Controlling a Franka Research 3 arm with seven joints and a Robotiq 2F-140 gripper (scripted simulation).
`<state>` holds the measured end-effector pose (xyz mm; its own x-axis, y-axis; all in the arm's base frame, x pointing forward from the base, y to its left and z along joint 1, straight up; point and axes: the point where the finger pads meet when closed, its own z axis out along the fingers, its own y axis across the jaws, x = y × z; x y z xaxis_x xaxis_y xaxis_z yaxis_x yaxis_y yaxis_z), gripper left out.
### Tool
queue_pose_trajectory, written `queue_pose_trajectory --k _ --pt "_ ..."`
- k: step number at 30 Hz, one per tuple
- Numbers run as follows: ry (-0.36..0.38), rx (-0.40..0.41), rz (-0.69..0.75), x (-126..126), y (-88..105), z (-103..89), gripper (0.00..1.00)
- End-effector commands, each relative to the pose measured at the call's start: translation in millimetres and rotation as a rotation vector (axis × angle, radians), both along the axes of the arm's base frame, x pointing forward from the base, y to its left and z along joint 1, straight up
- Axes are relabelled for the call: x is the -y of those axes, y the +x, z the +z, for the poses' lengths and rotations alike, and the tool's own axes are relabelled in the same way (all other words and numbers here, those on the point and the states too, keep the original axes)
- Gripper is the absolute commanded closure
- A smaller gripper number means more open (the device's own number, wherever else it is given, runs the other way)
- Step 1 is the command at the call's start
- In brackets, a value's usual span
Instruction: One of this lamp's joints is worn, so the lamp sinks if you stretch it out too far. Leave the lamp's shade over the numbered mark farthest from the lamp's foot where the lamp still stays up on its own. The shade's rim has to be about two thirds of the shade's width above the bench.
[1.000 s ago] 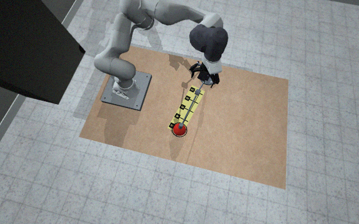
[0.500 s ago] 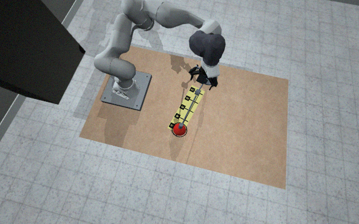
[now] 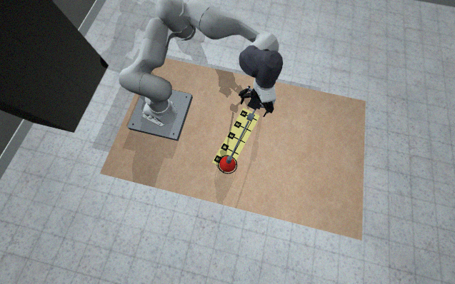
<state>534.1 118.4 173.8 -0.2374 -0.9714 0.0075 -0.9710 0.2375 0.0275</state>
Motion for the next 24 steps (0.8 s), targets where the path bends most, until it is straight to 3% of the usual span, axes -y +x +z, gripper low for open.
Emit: queue_pose_trajectory --k 1,21,22,24 --pt "-0.001 0.011 0.009 -0.1 3.1 -8.0 0.00" --pt "-0.003 0.035 0.031 -0.4 11.1 -13.5 0.00" --pt "-0.003 0.035 0.030 -0.5 10.9 -13.5 0.90" --pt "-0.002 0.033 0.028 -0.5 10.5 -13.5 0.90"
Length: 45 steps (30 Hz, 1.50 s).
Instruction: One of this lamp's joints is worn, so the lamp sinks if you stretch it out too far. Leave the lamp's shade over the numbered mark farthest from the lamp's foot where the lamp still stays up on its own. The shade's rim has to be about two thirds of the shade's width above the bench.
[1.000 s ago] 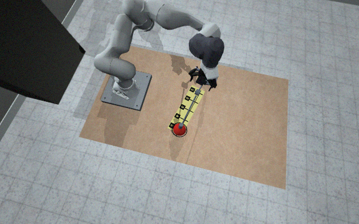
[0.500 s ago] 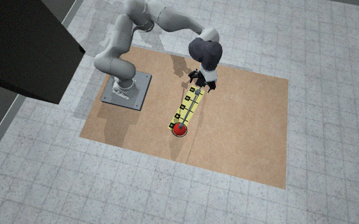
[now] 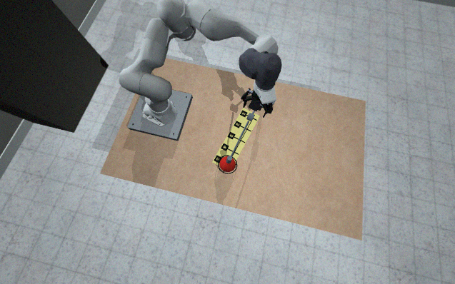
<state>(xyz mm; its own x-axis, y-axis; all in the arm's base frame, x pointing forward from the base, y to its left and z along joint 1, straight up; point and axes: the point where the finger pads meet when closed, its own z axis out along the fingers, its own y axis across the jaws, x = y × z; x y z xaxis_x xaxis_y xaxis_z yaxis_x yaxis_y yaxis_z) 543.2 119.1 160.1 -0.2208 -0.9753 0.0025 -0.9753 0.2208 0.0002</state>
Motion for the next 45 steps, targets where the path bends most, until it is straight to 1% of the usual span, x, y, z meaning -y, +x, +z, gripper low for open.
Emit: queue_pose_trajectory --k 1,31,45 --pt "-0.001 0.005 0.009 0 1.3 0.1 0.90" --pt "0.000 0.001 0.001 0 0.3 0.3 0.90" --pt "-0.001 0.007 0.013 -11 4.1 27.0 0.90"
